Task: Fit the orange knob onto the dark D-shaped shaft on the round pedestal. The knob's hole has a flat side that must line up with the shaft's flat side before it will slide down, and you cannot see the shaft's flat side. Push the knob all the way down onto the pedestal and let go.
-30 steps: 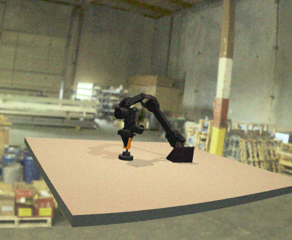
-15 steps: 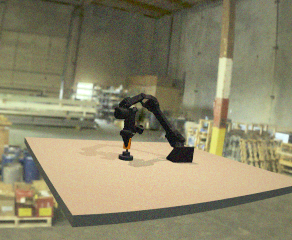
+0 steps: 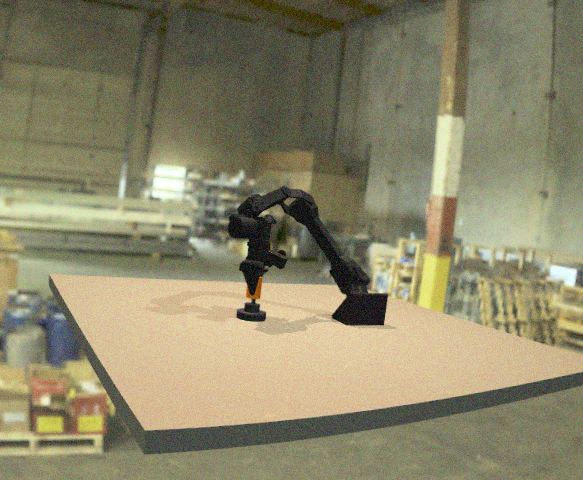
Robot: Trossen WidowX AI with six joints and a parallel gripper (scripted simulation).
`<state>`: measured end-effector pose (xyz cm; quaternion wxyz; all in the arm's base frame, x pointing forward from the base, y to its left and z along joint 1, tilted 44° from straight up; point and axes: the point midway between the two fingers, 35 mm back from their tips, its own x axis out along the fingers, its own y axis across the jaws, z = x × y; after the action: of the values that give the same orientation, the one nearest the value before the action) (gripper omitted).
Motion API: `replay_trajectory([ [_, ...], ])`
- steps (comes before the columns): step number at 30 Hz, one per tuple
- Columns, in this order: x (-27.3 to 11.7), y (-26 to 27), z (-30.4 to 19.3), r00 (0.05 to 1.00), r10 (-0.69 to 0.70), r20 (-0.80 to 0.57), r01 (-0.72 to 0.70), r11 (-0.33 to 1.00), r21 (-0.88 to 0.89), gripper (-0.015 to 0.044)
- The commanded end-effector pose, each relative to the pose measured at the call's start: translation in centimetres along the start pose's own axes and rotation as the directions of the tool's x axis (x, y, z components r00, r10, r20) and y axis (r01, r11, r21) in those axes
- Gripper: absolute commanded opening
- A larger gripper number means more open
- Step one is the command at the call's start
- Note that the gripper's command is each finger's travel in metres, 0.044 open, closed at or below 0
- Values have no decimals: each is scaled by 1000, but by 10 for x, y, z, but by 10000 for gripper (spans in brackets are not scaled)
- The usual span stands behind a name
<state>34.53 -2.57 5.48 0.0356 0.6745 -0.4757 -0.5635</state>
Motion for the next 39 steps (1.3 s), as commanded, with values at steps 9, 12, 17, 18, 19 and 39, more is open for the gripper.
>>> replay_trajectory([
  [9,-3,-1,-1,1000,0,-2,0,1000,-2,0],
  [12,-4,-1,-2,1000,0,-2,0,1000,-2,0],
  [17,-5,-1,-3,1000,0,-2,-1,992,-126,0],
  [18,-4,-1,-3,1000,0,-2,-1,986,-169,0],
  [19,-4,-1,-3,1000,0,-2,-1,980,-200,0],
  [39,0,0,1,1000,0,-2,-1,978,-210,0],
])
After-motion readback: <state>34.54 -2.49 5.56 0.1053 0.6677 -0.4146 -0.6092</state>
